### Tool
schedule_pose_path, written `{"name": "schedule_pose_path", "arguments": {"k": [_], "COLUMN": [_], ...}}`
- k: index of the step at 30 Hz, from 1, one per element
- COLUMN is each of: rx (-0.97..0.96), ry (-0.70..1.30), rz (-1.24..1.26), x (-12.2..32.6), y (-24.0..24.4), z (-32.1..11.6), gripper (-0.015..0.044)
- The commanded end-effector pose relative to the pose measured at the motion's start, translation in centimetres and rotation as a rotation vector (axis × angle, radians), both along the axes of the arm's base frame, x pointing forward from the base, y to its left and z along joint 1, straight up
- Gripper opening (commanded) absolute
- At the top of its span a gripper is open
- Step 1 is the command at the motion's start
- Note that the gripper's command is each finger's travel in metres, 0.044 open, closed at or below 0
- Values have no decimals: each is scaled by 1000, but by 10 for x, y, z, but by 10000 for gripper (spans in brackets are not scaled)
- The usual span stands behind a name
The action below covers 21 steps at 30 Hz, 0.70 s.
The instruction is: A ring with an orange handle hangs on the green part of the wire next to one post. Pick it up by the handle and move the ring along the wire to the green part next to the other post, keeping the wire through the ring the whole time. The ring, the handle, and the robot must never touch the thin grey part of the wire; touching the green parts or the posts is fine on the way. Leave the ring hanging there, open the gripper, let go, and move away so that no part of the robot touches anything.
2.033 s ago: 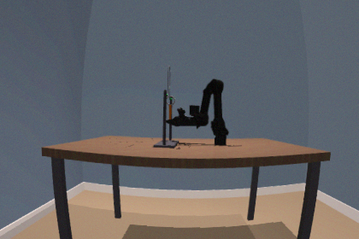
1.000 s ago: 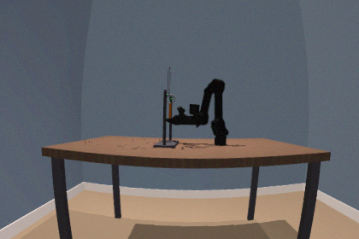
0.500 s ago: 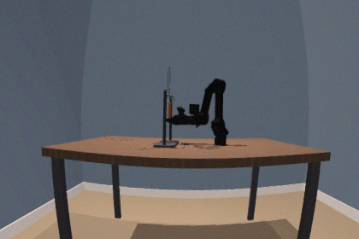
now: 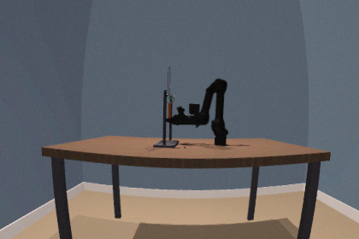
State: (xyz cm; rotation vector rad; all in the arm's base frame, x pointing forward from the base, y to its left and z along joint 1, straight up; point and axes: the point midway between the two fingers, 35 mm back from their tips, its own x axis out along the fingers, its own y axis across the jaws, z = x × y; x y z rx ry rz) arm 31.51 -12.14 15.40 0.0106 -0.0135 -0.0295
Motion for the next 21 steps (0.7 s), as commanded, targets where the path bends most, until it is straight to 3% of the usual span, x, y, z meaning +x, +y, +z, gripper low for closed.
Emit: {"name": "schedule_pose_path", "arguments": {"k": [1, 21], "rx": [20, 262], "ry": [-2, -9], "rz": [-3, 2], "x": [-1, 1], "y": [7, 57], "z": [0, 7], "gripper": [-150, -150]}}
